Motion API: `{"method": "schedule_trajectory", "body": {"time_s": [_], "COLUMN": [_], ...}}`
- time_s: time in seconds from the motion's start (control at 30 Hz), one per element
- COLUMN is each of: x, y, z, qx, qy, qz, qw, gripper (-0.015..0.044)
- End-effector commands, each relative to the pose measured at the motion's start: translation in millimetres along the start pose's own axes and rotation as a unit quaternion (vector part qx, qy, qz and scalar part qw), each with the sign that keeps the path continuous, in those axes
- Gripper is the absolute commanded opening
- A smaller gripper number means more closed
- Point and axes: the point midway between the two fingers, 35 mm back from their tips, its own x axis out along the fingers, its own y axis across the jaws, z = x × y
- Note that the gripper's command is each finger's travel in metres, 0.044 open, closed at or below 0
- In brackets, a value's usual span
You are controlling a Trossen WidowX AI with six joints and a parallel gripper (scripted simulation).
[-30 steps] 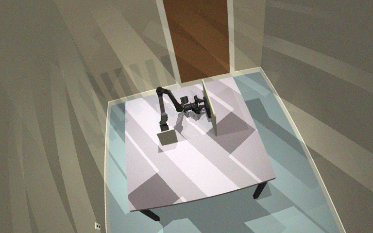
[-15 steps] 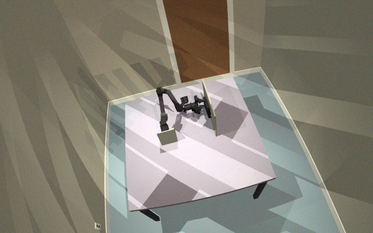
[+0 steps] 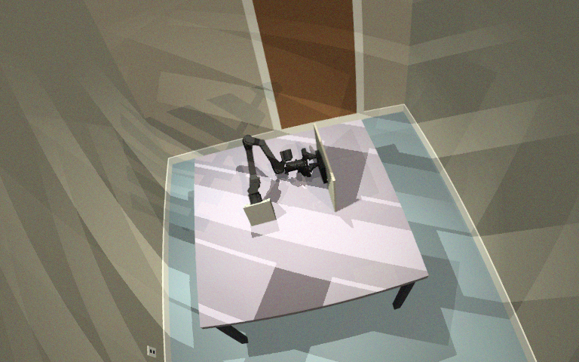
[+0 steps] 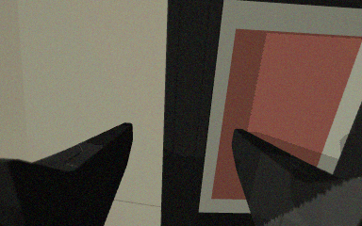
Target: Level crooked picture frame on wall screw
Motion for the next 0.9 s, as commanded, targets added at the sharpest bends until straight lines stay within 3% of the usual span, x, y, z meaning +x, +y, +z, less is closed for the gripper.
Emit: {"method": "schedule_trajectory", "body": {"time_s": [0.0,0.2,0.5,0.87], "x": [0.3,0.3,0.3,0.2], "y": [0.2,0.2,0.2,0.8], "z": [-1.1,-1.1,-1.1,-0.6], "qx": [-0.001,-0.001,-0.001,-0.001], "qy": [0.002,0.002,0.002,0.002], "qz": [0.000,0.000,0.000,0.000], "qw": [1.000,1.000,1.000,1.000], "gripper": [0.0234,0.0076,0.0000,0.0000]}}
